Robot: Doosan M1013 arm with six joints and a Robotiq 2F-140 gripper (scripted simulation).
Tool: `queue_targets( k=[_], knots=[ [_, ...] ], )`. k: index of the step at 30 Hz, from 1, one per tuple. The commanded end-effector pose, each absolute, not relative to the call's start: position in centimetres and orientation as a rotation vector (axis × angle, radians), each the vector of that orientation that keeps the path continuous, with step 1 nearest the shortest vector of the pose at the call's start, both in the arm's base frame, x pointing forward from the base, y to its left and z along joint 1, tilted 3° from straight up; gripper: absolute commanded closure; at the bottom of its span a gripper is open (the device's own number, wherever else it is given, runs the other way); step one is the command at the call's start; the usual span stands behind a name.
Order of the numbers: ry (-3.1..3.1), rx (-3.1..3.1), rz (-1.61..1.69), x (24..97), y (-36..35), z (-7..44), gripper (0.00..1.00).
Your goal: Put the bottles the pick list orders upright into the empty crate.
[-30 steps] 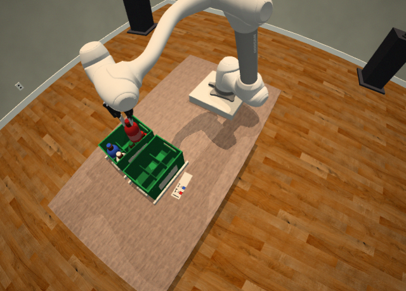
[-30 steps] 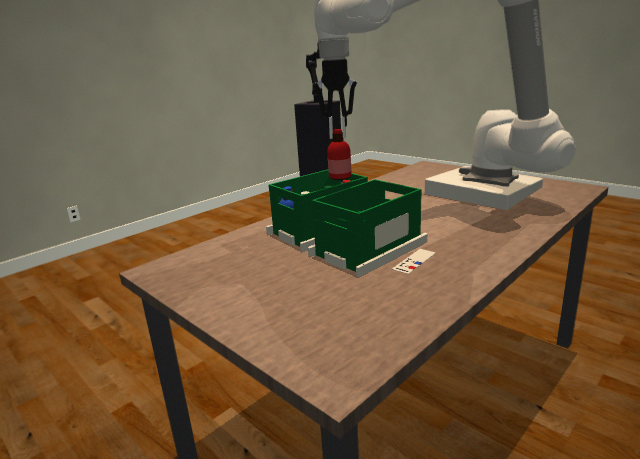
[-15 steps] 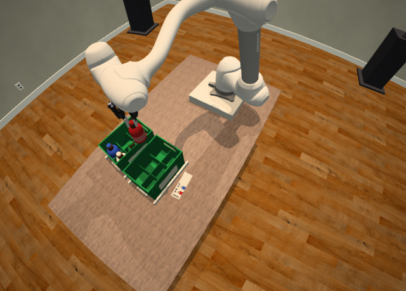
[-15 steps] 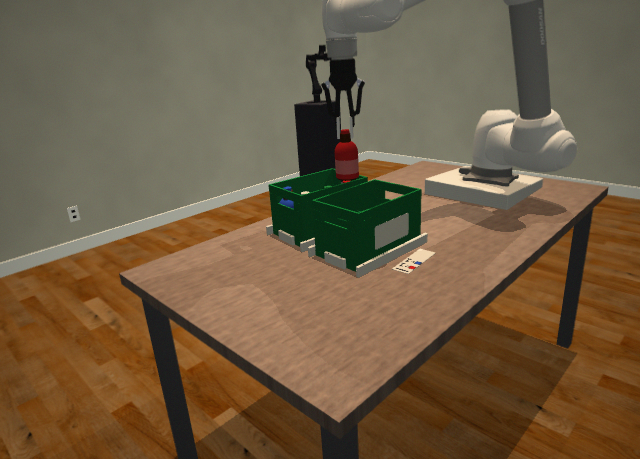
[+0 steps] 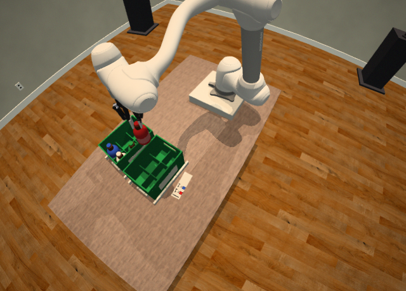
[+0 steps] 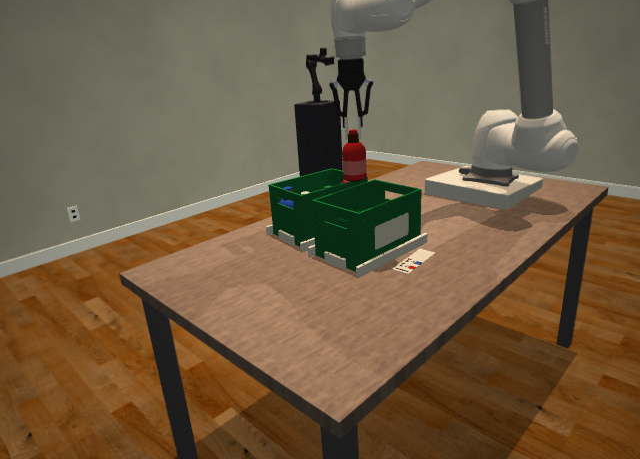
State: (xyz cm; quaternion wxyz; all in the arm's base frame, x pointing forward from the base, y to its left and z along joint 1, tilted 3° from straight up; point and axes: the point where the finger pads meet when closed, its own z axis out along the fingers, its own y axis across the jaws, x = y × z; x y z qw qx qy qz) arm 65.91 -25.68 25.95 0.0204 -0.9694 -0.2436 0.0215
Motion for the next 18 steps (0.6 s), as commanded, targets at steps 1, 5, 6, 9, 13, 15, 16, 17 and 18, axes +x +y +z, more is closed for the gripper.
queue_targets(
  k=[1, 5, 6, 9, 13, 15, 16, 17, 18],
  knots=[
    [-0.756, -3.007, 0.067, 65.9, -25.2, 26.0, 1.00],
    [-0.756, -3.007, 0.067, 65.8, -24.4, 26.0, 1.00],
    [-0.756, -3.007, 0.067, 65.8, -24.2, 26.0, 1.00],
    [-0.756, -3.007, 0.067, 65.7, -23.6, 26.0, 1.00],
    [-0.756, -3.007, 0.067, 65.7, -22.8, 26.1, 1.00],
    [-0.756, -3.007, 0.067, 65.7, -22.6, 26.1, 1.00],
    [-0.756, -3.007, 0.067, 65.7, -22.6, 26.1, 1.00],
    [-0.756, -3.007, 0.067, 65.7, -22.4, 26.1, 1.00],
    [-0.756, -3.007, 0.067, 65.6, -22.2, 26.1, 1.00]
  ],
)
